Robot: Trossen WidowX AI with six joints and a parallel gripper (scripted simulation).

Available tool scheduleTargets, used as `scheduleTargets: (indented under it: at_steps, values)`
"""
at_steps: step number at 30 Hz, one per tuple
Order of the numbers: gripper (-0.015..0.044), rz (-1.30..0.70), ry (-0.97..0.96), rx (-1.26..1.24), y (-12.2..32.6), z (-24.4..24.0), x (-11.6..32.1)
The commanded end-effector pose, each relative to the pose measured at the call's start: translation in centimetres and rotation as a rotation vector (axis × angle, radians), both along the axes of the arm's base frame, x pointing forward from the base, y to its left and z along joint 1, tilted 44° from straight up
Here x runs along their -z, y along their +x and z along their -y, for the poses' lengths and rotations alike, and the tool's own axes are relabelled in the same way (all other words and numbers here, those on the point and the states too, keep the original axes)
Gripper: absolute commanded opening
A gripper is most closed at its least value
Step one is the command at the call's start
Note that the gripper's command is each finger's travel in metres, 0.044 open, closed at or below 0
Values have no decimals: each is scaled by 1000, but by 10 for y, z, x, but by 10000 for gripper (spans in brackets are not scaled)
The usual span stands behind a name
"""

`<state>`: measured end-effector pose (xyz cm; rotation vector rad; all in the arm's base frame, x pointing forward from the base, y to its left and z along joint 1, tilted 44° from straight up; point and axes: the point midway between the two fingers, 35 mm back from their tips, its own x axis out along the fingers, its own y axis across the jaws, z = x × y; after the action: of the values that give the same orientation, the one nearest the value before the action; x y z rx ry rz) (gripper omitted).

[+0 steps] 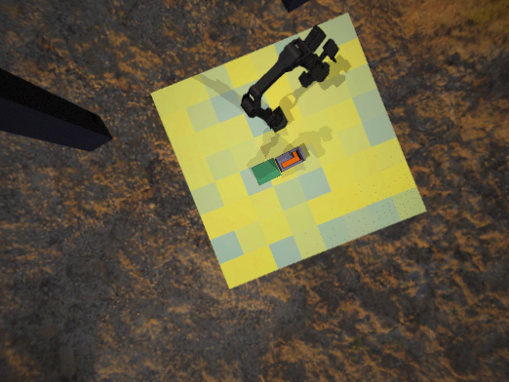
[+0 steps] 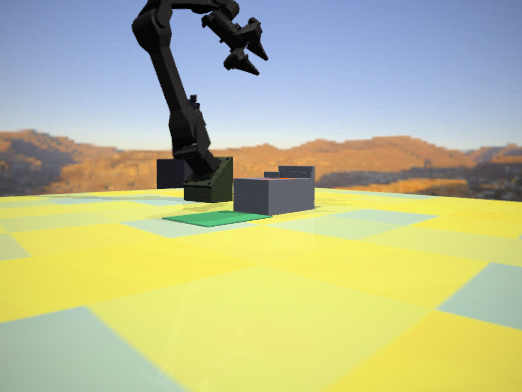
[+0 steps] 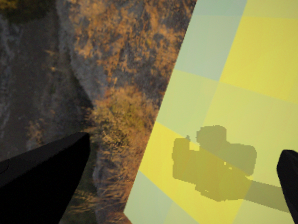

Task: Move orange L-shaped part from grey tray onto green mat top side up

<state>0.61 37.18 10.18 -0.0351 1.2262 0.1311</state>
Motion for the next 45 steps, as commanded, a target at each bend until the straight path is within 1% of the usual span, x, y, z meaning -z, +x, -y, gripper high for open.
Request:
scheduleTargets:
  at_steps: [1, 4, 8, 9, 15, 21, 25, 27, 35, 38, 42, 45]
  values:
    - [374, 1, -6, 2, 3, 1, 1]
    - [295, 13, -50, 33, 29, 10, 5]
    - [190, 41, -177, 100, 94, 39, 16]
    - [180, 44, -214, 117, 110, 50, 18]
    - [180, 15, -429, 212, 190, 123, 30]
    - [180, -104, -632, 292, 237, 212, 38]
    - [180, -228, -754, 323, 251, 275, 40]
    - [180, -273, -787, 331, 253, 295, 40]
    - [180, -279, -791, 332, 253, 299, 42]
    - [180, -279, -790, 331, 255, 312, 57]
    - [180, -278, -792, 332, 253, 342, 88]
    - [180, -278, -793, 333, 251, 348, 94]
